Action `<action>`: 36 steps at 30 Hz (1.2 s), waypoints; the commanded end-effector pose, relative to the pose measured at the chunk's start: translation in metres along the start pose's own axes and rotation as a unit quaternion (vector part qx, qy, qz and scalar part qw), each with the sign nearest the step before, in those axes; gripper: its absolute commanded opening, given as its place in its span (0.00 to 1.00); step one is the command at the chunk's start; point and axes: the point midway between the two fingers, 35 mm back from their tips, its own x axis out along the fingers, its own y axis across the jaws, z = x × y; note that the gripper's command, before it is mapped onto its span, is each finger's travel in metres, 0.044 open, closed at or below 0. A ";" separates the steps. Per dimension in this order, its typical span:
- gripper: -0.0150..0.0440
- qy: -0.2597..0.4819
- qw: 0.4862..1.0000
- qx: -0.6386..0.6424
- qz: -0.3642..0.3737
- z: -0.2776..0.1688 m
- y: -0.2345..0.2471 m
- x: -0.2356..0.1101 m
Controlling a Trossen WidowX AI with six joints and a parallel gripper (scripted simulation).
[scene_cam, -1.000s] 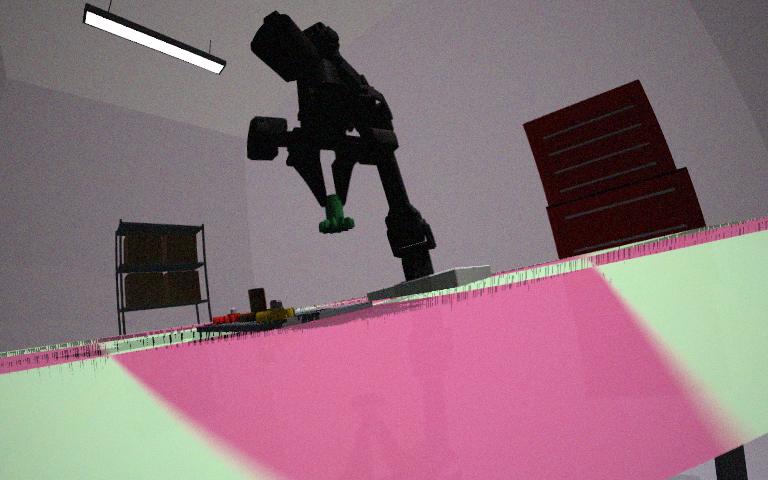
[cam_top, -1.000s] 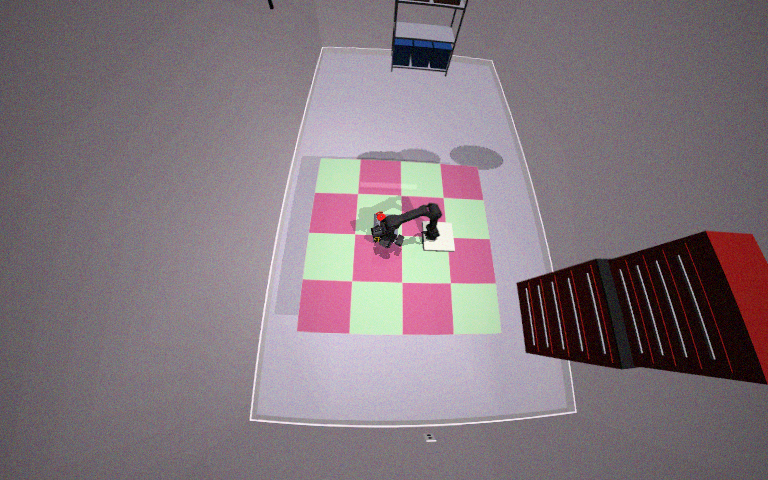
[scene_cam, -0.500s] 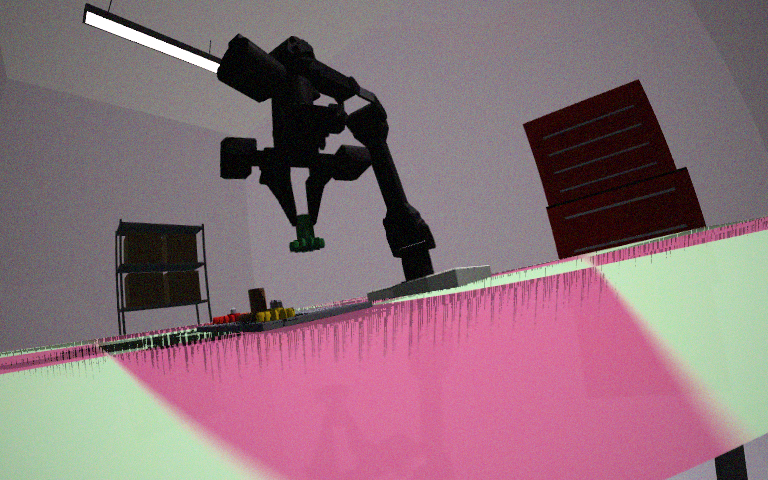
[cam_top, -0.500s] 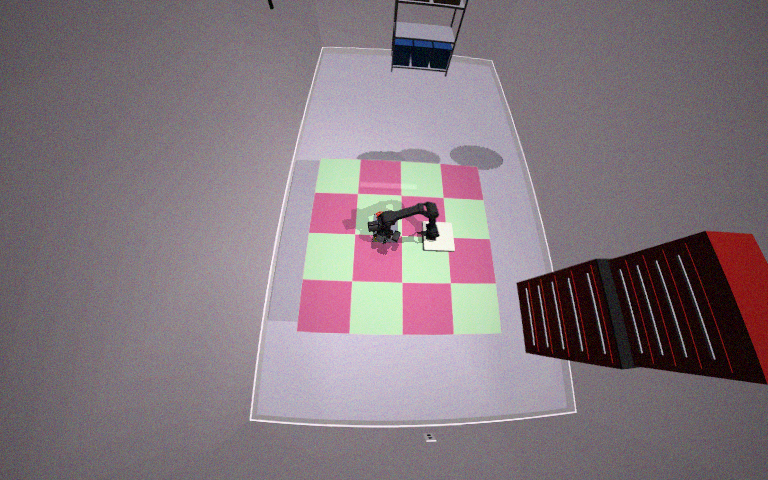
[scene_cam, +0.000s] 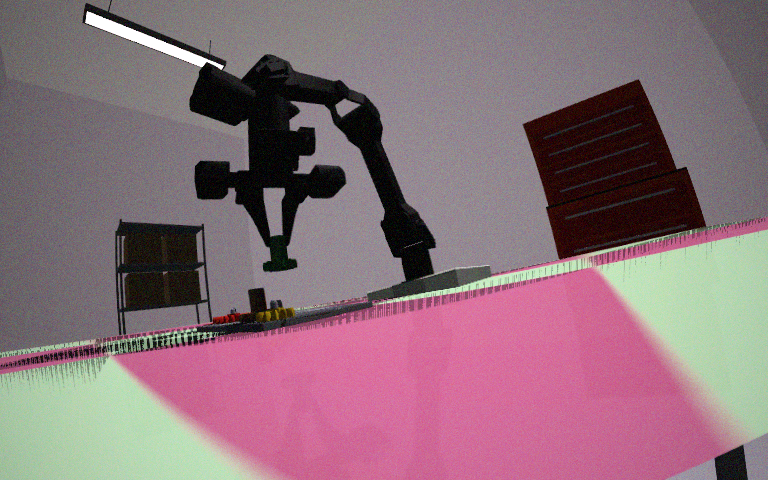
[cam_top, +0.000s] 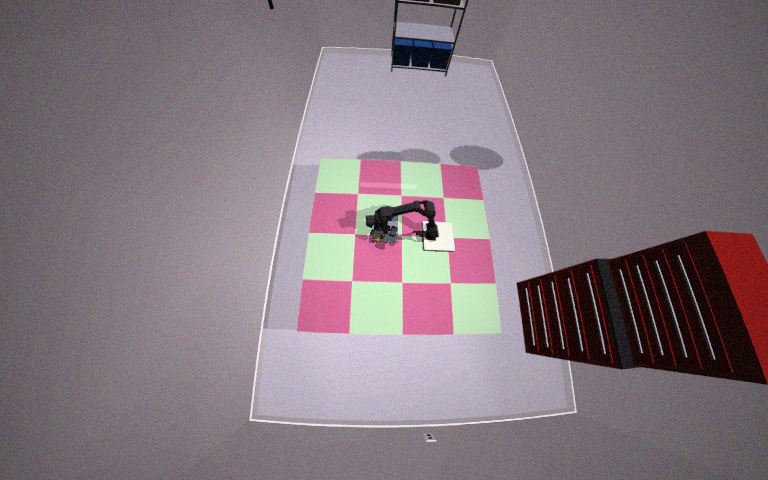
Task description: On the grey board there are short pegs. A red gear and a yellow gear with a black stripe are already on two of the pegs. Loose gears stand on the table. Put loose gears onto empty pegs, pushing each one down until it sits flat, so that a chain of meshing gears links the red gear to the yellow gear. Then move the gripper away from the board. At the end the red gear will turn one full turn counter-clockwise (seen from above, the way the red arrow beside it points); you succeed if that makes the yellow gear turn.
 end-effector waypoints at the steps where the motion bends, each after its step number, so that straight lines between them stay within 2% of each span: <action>1: 0.25 0.005 1.000 -0.004 0.003 -0.007 -0.006 0.007; 12: 0.25 0.005 1.000 -0.016 0.003 -0.008 -0.007 0.004; 28: 0.25 0.004 0.974 -0.225 0.004 -0.008 -0.007 0.003; 36: 0.25 0.004 0.971 -0.237 0.004 -0.008 -0.007 0.003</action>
